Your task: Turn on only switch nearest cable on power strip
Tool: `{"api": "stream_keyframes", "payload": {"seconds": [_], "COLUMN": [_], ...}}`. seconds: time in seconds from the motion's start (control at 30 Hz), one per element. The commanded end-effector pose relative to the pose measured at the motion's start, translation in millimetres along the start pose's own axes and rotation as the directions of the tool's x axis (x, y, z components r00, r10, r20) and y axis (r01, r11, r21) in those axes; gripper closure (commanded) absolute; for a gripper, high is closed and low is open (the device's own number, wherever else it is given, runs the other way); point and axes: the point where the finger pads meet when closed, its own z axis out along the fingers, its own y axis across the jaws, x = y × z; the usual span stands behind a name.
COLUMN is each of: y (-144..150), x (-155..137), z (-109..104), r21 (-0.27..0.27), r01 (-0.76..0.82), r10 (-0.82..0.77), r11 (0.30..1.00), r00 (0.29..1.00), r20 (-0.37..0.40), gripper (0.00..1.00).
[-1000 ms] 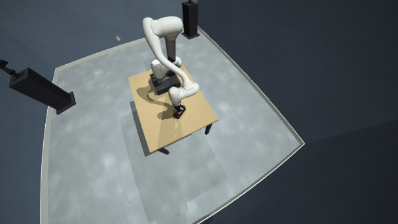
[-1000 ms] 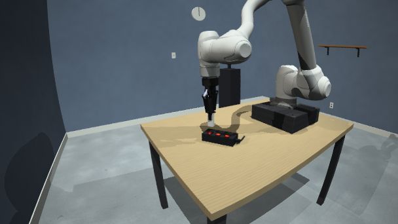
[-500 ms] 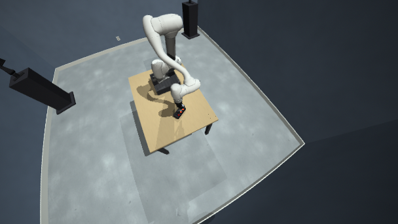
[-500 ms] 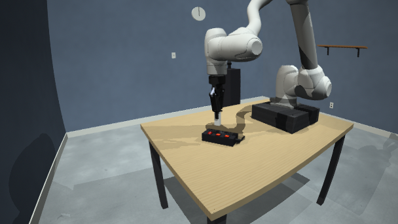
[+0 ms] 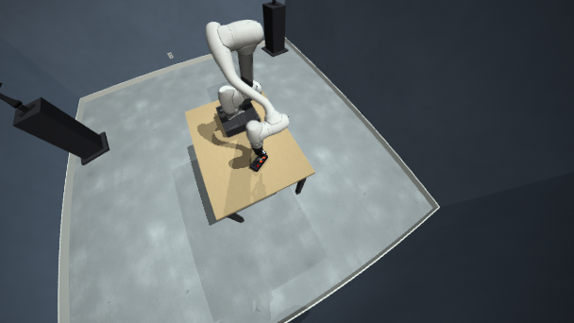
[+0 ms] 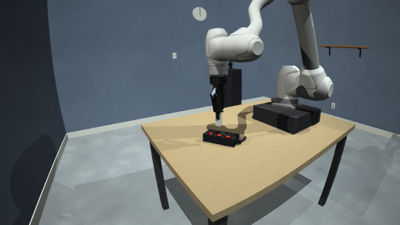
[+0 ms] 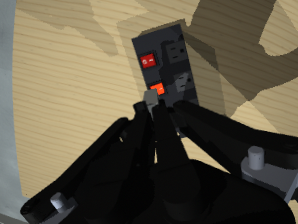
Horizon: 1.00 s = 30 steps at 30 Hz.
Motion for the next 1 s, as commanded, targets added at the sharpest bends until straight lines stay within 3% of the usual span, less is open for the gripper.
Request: {"api": "stream_keyframes", "payload": {"seconds": [0.0,0.97], "y": [0.0,-0.3], "x": [0.0,-0.2], "z": [-0.1,7.2], "r21": [0.0,0.0], "r01": [0.0,0.0], "r10": [0.0,0.0], "r11": [1.0,1.0], "r00": [1.0,1.0], "r20": [0.0,0.0], "gripper": [1.0,1.0]}}
